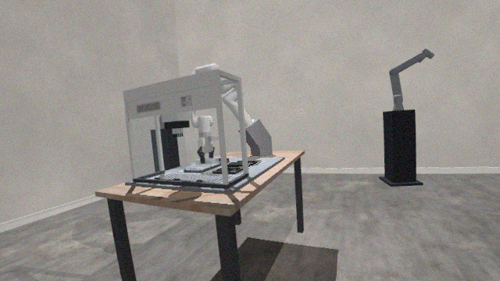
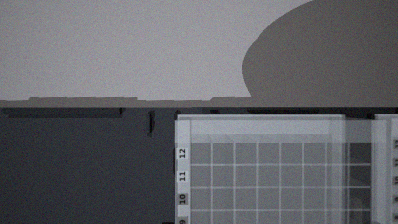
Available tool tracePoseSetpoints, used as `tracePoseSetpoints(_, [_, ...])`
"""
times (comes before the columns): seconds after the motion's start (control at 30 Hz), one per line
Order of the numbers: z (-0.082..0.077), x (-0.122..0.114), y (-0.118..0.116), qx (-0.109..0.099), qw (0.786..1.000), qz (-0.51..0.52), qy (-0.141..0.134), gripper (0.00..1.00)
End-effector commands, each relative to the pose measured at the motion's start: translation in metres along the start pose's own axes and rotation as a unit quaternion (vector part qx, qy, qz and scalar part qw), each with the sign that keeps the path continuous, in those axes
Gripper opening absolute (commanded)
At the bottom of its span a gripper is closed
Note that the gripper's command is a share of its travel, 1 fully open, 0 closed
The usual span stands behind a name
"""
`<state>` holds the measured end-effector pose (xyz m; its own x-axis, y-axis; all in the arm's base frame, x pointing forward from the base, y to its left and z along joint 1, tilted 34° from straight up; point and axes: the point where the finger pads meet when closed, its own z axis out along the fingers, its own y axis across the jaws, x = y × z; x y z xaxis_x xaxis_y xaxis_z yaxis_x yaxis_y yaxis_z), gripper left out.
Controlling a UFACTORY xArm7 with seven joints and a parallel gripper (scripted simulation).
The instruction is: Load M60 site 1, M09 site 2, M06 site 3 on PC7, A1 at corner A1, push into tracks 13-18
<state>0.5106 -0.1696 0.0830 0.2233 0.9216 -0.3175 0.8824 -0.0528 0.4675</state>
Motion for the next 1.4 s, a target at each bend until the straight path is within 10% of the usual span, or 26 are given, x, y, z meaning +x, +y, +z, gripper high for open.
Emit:
tracePoseSetpoints(0.0, [0.0004,0.0003,0.0011,-0.001,1.000,0.000,0.001,0.00])
tracePoseSetpoints(0.47, [0.0004,0.0003,0.0011,-0.001,1.000,0.000,0.001,0.00])
tracePoseSetpoints(0.5, [0.0008,0.0003,0.0011,-0.001,1.000,0.000,0.001,1.00])
tracePoseSetpoints(1.37, [0.0008,0.0003,0.0012,-0.001,1.000,0.000,0.001,1.00])
